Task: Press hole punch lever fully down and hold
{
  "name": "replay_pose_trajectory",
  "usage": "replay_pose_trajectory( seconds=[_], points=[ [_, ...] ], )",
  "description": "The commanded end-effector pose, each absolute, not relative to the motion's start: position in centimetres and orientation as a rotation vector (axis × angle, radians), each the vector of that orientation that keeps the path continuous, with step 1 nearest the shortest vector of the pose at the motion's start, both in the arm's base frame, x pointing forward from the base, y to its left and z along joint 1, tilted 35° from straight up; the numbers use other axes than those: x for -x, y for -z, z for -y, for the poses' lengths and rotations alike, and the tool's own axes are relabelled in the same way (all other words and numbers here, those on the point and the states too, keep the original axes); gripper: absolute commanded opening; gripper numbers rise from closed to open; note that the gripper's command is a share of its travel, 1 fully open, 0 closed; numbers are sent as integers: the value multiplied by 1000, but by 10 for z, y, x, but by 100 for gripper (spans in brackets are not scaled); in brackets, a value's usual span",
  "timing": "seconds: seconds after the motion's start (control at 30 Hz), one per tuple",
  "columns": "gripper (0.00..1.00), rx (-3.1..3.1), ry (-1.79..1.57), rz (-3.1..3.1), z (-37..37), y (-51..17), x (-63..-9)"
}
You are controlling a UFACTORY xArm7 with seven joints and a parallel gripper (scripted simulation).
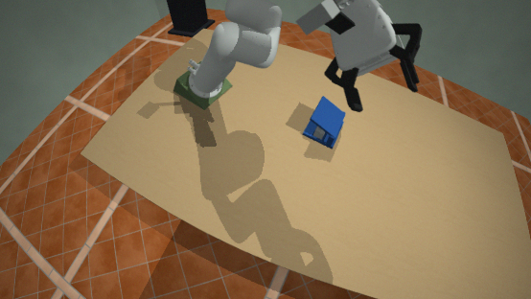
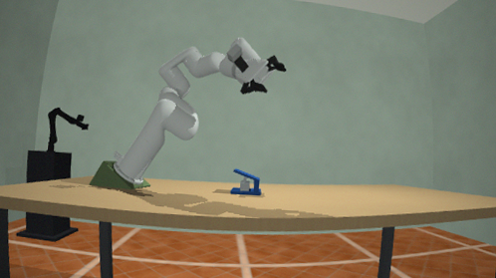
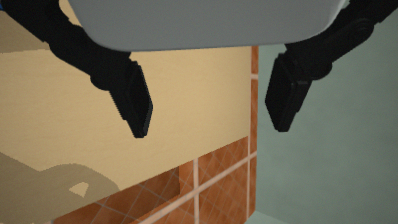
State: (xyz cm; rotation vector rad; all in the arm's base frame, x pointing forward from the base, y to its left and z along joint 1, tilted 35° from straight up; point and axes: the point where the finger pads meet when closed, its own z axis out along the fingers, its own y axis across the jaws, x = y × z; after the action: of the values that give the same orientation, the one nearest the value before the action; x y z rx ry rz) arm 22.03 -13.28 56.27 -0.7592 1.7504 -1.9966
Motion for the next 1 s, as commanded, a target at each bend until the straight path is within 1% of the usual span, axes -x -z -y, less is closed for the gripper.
replay_pose_trajectory(
  seconds=[0.0, 0.27, 0.33, 0.37, 0.43, 0.6, 0.67, 0.7, 0.97],
  points=[
    [100, 965, 1889, -1767, 126, -541, -231],
    [100, 1337, 1722, -1731, 107, -501, -250],
    [100, 1337, 1722, -1731, 107, -501, -250],
    [100, 1473, 1663, -1699, 98, -487, -256],
    [100, 1484, 1659, -1696, 97, -486, -257],
    [100, 1754, 1545, -1598, 78, -458, -266],
    [100, 1756, 1544, -1597, 78, -458, -267],
    [100, 1882, 1491, -1537, 69, -445, -270],
    [100, 1888, 1489, -1533, 68, -445, -270]
  ],
)
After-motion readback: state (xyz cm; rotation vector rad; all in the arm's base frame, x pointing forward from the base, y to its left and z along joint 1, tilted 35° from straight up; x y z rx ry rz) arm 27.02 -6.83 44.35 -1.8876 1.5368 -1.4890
